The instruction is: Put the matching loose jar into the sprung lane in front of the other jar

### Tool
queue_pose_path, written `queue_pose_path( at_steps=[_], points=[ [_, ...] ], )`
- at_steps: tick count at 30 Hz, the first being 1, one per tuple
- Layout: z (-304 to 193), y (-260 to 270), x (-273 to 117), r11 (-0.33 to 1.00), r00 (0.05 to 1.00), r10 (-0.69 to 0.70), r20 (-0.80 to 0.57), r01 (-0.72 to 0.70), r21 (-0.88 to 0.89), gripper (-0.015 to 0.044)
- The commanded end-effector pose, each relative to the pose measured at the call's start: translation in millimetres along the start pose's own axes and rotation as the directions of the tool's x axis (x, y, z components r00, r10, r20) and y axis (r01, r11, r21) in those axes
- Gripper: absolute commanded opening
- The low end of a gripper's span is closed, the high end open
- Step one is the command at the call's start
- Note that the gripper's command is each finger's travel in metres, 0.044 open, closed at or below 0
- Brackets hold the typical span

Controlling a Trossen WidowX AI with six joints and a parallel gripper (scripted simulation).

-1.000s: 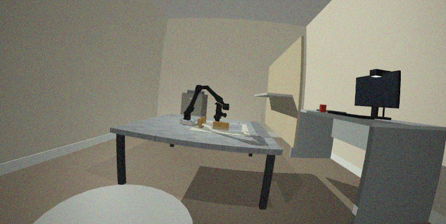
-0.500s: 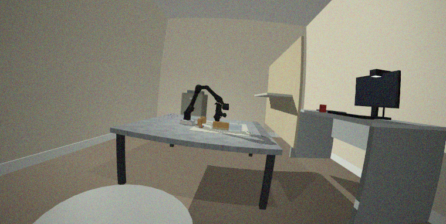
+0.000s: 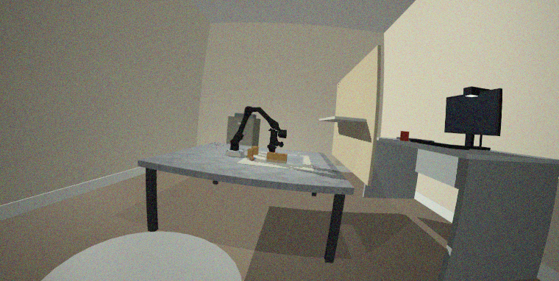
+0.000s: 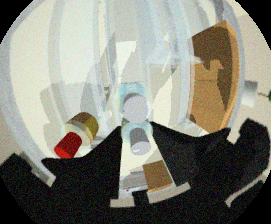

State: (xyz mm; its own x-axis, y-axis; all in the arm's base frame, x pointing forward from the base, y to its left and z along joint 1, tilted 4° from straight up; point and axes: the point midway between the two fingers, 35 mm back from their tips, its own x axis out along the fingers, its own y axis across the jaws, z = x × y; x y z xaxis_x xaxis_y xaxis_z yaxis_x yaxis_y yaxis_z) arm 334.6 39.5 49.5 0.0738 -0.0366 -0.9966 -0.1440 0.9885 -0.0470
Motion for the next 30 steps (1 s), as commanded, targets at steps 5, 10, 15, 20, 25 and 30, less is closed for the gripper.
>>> queue_pose_path(
  at_steps=[5,10,15,20,25,30],
  points=[
    [1.3,0.4,-0.2,1.0,1.0,0.003,0.013,-0.003,-0.006,0.0],
    [0.4,0.4,-0.2,1.0,1.0,0.003,0.013,-0.003,-0.006,0.0],
    [-0.4,0.3,-0.1,1.0,1.0,0.003,0.012,-0.003,-0.006,0.0],
    [-4.0,-0.1,0.1,1.0,1.0,0.003,0.012,-0.003,-0.006,0.0],
    [-4.4,-0.1,0.2,1.0,1.0,0.003,0.012,-0.003,-0.006,0.0],
    [-4.4,-0.1,0.2,1.0,1.0,0.003,0.012,-0.003,-0.006,0.0]
  ],
)
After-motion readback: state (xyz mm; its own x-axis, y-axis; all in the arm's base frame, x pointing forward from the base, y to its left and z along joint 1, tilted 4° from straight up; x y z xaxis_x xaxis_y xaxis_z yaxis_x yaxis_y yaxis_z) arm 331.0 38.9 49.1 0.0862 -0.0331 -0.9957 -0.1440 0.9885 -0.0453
